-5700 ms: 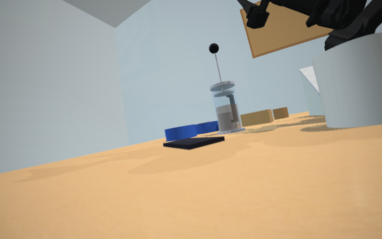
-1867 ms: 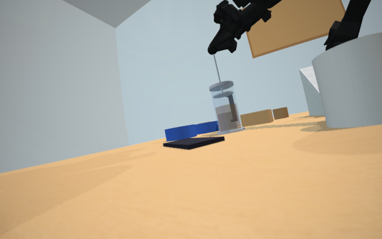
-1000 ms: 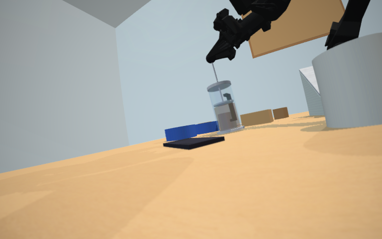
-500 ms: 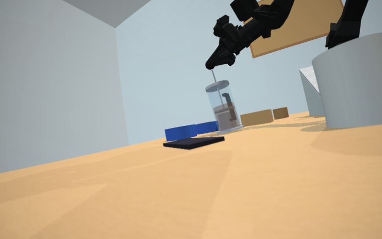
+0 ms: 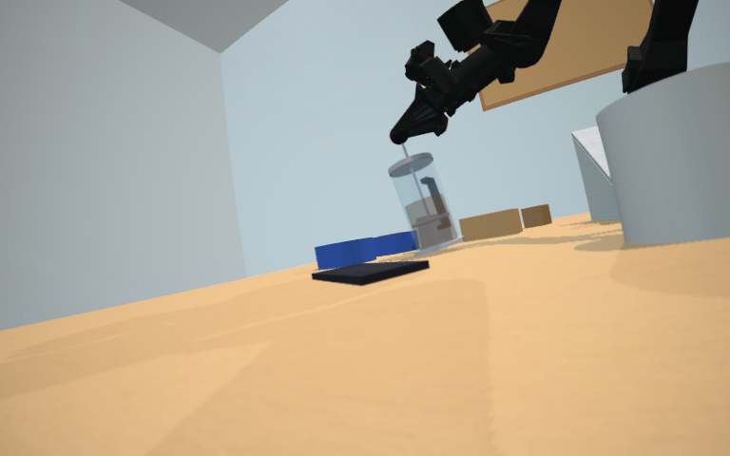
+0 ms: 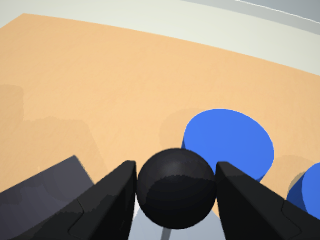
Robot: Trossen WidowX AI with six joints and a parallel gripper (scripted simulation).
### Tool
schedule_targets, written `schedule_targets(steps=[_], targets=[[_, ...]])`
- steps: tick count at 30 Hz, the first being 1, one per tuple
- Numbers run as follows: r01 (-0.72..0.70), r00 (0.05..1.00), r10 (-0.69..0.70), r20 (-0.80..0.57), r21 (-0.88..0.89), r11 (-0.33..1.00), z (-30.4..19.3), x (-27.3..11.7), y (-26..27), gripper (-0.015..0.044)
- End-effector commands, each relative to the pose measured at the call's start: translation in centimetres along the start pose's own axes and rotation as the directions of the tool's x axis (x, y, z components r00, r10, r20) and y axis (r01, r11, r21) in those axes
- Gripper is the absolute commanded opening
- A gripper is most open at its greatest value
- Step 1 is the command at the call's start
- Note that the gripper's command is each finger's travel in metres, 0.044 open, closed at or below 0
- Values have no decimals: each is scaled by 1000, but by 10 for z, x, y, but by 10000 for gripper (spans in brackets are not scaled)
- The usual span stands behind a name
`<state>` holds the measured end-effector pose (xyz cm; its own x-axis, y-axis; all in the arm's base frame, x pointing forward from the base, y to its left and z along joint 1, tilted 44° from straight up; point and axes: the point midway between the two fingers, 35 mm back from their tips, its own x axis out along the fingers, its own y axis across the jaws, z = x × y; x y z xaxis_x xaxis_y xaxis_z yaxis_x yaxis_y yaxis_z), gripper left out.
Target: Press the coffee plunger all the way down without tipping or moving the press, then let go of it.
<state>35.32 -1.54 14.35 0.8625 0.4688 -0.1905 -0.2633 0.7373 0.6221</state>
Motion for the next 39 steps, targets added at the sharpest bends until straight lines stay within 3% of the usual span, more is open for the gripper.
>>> schedule_targets(steps=[1, 39], targets=[[-22, 997, 26, -67, 56, 998, -22, 8, 1, 127], [-22, 997, 26, -67, 55, 998, -19, 11, -3, 127]])
